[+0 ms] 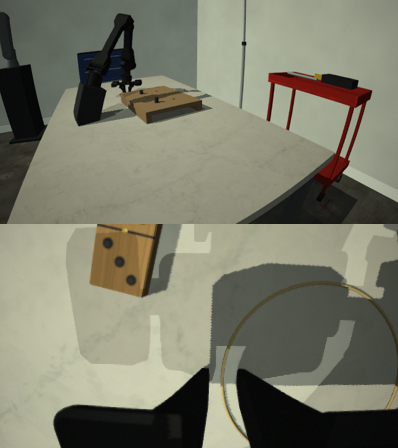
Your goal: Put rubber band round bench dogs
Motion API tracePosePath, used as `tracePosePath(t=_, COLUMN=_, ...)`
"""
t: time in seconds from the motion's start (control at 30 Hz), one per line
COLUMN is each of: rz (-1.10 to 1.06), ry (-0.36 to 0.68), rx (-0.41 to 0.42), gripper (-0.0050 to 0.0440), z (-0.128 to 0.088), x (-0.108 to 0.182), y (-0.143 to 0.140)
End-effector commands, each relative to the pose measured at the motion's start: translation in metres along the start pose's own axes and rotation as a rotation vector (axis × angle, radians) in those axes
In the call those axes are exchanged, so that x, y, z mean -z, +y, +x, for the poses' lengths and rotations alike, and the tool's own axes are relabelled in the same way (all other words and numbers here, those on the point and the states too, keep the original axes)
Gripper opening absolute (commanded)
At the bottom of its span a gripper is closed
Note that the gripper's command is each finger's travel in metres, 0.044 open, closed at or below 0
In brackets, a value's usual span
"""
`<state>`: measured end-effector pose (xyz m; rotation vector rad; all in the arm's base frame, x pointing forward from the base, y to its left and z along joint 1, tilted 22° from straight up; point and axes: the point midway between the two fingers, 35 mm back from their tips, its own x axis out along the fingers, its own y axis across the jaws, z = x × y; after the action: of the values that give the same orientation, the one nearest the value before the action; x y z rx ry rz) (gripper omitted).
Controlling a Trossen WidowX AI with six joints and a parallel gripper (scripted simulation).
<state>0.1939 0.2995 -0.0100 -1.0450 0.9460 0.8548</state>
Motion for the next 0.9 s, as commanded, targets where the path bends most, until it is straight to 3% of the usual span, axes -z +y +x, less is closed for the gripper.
tracePosePath(t=0.0, rz=0.004, ry=-0.018, rx=0.002, gripper=0.0080, z=-0.003, x=-0.005, y=-0.002)
tracePosePath(t=0.87, rz=0.002, ry=-0.008, rx=-0.003, gripper=0.0080, z=0.009, x=-0.003, y=-0.001)
